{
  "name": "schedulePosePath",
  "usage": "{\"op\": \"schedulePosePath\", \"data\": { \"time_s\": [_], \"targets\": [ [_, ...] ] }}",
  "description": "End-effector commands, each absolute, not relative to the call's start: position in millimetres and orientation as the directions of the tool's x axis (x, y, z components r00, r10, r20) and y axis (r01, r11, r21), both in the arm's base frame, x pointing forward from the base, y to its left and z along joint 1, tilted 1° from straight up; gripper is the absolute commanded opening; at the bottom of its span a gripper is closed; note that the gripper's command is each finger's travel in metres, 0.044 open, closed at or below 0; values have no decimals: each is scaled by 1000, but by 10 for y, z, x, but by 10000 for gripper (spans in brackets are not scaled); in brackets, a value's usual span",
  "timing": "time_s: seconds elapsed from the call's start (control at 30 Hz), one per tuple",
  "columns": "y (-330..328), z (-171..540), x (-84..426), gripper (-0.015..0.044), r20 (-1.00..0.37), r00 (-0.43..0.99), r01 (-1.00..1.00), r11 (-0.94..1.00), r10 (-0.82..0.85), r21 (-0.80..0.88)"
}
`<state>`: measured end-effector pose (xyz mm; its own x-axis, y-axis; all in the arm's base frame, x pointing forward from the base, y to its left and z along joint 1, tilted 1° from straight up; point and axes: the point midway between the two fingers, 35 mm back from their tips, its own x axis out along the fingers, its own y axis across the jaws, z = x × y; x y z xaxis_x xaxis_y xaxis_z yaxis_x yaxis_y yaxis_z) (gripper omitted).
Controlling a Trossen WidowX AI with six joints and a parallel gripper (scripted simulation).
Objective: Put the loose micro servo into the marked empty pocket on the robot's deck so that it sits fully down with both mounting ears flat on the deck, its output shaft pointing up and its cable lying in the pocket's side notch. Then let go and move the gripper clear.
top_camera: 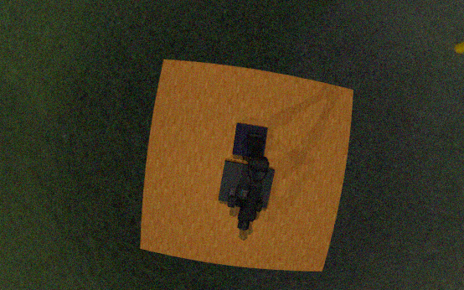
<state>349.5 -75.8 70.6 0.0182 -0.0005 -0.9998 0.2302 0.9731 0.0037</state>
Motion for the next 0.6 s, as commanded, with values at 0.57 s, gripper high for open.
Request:
{"op": "schedulePosePath", "data": {
  "time_s": [0.57],
  "targets": [
    [-753,542,3496,0,-1000,19,230,973,2,6]
  ]
}}
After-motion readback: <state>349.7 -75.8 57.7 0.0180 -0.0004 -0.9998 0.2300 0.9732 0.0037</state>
